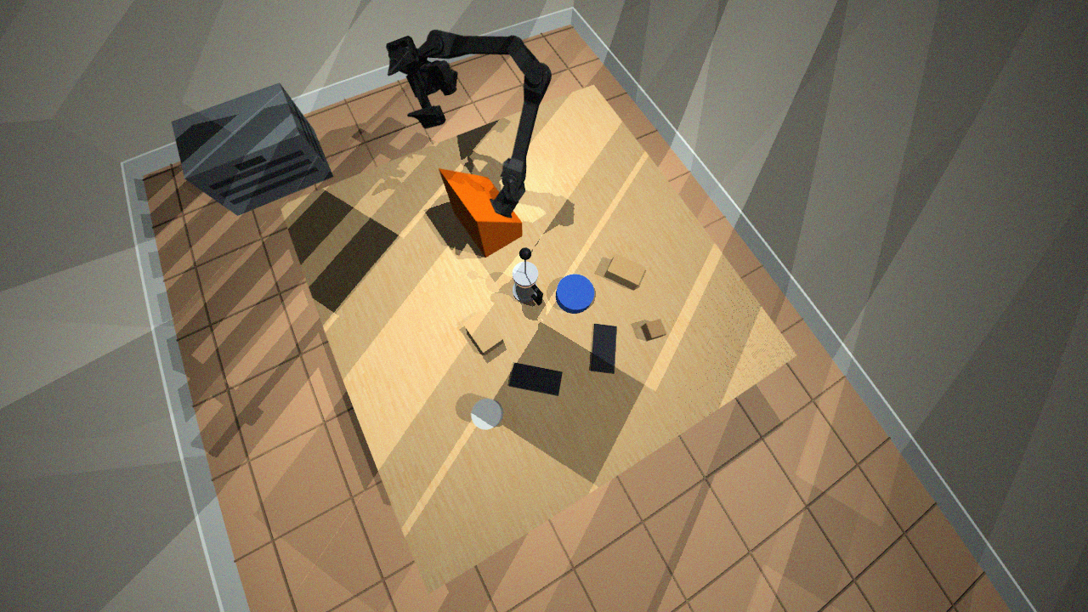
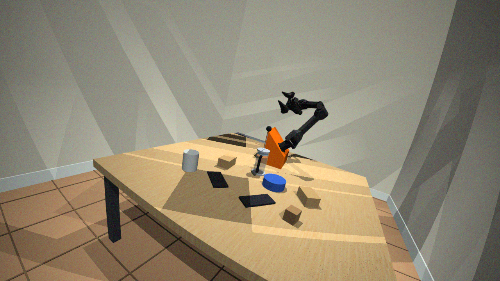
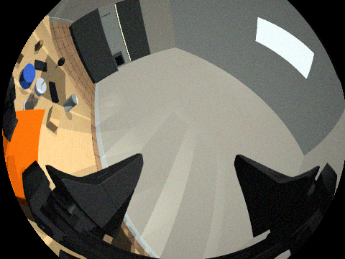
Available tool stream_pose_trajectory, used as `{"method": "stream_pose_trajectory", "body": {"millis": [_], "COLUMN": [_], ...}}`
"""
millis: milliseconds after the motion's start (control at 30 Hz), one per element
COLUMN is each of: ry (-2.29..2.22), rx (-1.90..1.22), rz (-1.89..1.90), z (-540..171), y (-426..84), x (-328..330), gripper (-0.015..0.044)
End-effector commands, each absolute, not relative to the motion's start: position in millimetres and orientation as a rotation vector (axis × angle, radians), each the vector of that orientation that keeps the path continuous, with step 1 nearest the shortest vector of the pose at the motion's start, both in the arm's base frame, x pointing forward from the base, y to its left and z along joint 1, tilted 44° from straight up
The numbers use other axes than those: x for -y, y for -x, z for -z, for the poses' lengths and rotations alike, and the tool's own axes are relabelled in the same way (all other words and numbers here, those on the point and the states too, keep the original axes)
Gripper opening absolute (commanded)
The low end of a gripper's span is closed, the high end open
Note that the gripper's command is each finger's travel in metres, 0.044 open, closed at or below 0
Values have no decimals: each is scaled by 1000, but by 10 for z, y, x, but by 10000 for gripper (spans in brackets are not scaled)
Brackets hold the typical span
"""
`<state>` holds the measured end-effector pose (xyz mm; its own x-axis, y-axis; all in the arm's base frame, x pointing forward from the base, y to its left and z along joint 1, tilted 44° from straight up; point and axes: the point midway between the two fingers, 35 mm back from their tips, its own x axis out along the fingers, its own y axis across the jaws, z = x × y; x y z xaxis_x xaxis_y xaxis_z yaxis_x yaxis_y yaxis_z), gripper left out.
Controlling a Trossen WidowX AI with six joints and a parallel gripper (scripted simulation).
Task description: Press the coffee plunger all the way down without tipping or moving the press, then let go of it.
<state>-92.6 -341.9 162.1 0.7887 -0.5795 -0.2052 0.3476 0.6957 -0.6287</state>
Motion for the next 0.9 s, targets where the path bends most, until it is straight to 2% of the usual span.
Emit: {"method": "stream_pose_trajectory", "body": {"millis": [0,133,300,433,867], "ry": [597,484,209,37,-422], "rx": [-406,-372,-342,-360,-537], "rz": [527,452,260,148,-119], "z": [-1621,-1617,-1593,-1565,-1474], "y": [896,557,-275,-752,-1859], "x": [3421,3421,3285,3094,2172], "gripper": [426,440,440,440,440]}}
